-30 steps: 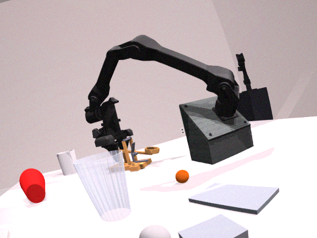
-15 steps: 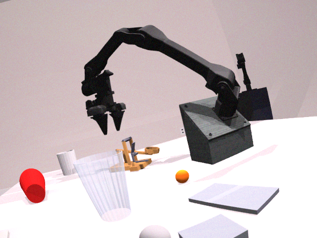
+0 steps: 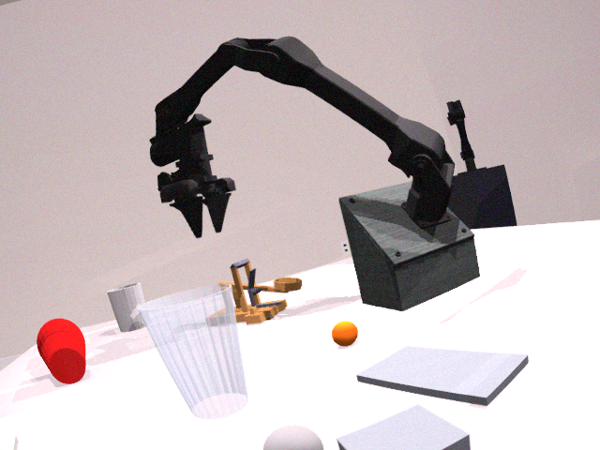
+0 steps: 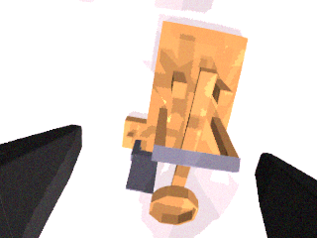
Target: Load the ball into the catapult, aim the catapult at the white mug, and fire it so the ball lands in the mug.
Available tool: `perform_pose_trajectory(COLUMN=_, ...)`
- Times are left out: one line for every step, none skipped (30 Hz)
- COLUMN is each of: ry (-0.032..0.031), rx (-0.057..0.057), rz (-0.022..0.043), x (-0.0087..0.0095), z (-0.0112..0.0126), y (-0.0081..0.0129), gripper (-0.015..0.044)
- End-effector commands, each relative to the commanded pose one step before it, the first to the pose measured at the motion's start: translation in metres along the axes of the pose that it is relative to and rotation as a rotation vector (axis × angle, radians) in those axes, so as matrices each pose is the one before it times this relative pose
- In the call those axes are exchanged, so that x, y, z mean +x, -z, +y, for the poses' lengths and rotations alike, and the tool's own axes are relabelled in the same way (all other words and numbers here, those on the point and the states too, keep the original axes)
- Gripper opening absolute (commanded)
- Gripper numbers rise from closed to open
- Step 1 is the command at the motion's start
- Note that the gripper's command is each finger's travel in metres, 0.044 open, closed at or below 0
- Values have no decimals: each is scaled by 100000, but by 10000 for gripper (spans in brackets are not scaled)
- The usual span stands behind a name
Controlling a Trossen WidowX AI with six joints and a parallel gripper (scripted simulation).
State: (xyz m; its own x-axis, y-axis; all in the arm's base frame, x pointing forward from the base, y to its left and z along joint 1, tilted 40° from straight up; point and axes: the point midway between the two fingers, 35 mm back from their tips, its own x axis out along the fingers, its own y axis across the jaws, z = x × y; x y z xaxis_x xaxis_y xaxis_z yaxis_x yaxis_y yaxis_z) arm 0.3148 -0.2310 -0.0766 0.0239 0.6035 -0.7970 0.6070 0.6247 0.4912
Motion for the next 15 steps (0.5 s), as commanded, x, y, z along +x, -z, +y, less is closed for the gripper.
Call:
perform_pose_trajectory(ry=1823, rx=-9552, rz=1355, x=1262, z=6346, y=1942, gripper=300)
perform_pose_trajectory(ry=357, rx=-2280, rz=-334, x=149, z=1505, y=574, gripper=300)
perform_pose_trajectory(ry=293, rx=-2330, rz=-309, x=178, z=1495, y=625, gripper=300)
perform_pose_trajectory(ry=227, rx=-2385, rz=-282, x=208, z=1485, y=679, gripper=300)
perform_pose_trajectory(ry=158, rx=-2410, rz=-250, x=235, z=1454, y=723, gripper=300)
perform_pose_trajectory(ry=89, rx=-2434, rz=-216, x=260, z=1422, y=767, gripper=300)
perform_pose_trajectory(ry=20, rx=-2454, rz=-182, x=285, z=1385, y=809, gripper=300)
perform_pose_trajectory(ry=-49, rx=-2472, rz=-146, x=308, z=1346, y=849, gripper=300)
perform_pose_trajectory(ry=-117, rx=-2489, rz=-108, x=330, z=1304, y=887, gripper=300)
perform_pose_trajectory(ry=-184, rx=-2505, rz=-70, x=351, z=1261, y=924, gripper=300)
perform_pose_trajectory(ry=-251, rx=-2519, rz=-31, x=371, z=1216, y=960, gripper=300)
perform_pose_trajectory(ry=-318, rx=-2531, rz=10, x=389, z=1169, y=993, gripper=300)
perform_pose_trajectory(ry=-384, rx=-2542, rz=51, x=407, z=1120, y=1025, gripper=300)
perform_pose_trajectory(ry=-449, rx=-2551, rz=94, x=423, z=1070, y=1055, gripper=300)
perform_pose_trajectory(ry=-558, rx=-2775, rz=160, x=470, z=857, y=992, gripper=300)
